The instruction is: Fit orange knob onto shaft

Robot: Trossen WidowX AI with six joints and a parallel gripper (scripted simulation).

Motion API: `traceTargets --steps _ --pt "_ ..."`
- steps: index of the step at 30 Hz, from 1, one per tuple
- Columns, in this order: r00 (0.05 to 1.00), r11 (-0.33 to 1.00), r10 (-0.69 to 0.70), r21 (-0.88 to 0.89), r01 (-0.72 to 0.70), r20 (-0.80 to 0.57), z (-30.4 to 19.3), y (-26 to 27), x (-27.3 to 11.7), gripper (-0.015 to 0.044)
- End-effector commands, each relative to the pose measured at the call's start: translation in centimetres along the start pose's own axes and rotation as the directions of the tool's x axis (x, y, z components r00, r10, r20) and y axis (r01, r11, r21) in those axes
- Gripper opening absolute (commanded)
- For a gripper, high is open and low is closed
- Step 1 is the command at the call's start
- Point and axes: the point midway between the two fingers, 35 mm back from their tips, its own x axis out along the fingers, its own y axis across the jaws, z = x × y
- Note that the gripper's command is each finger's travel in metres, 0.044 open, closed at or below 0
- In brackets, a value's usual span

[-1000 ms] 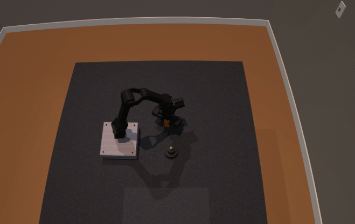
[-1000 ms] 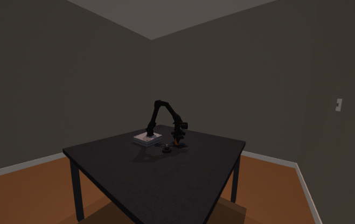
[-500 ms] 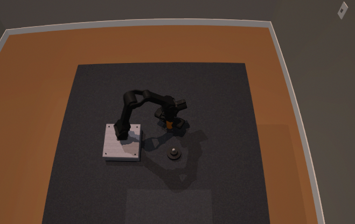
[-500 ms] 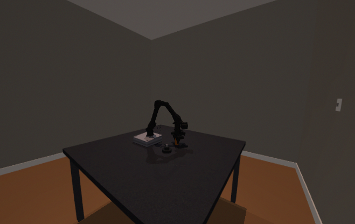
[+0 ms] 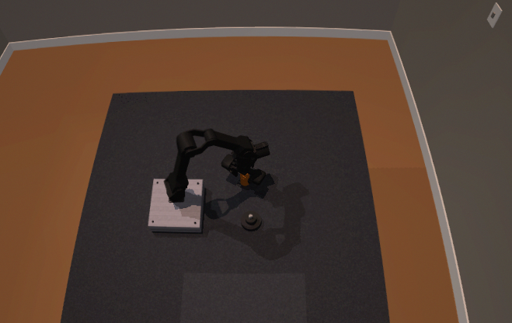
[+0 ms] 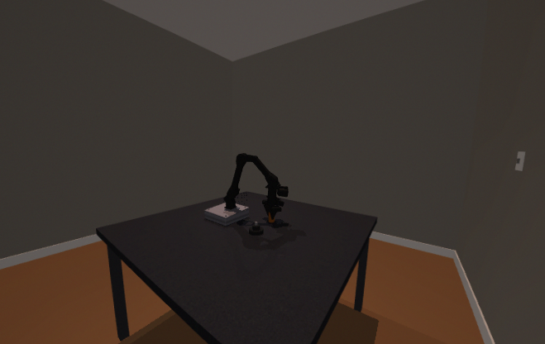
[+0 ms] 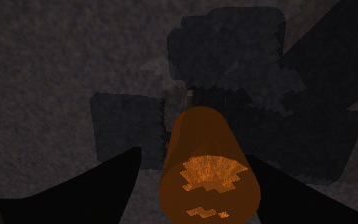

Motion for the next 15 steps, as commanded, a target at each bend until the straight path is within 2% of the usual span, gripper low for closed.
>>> traceTargets --steps 1,3,11,15 --pt "0.999 1.000 -0.021 0.004 0.021 0.034 0.4 -0.4 -5.4 0.0398" --pt "0.999 1.000 -0.021 0.004 0.021 0.034 0.2 -0.3 -6.5 0.0440" --pt "0.999 1.000 -0.021 0.004 0.021 0.034 0.1 -0.3 -6.3 0.0440" --pt "0.999 1.000 -0.021 0.004 0.021 0.034 0.2 -0.3 -4.9 0.0440"
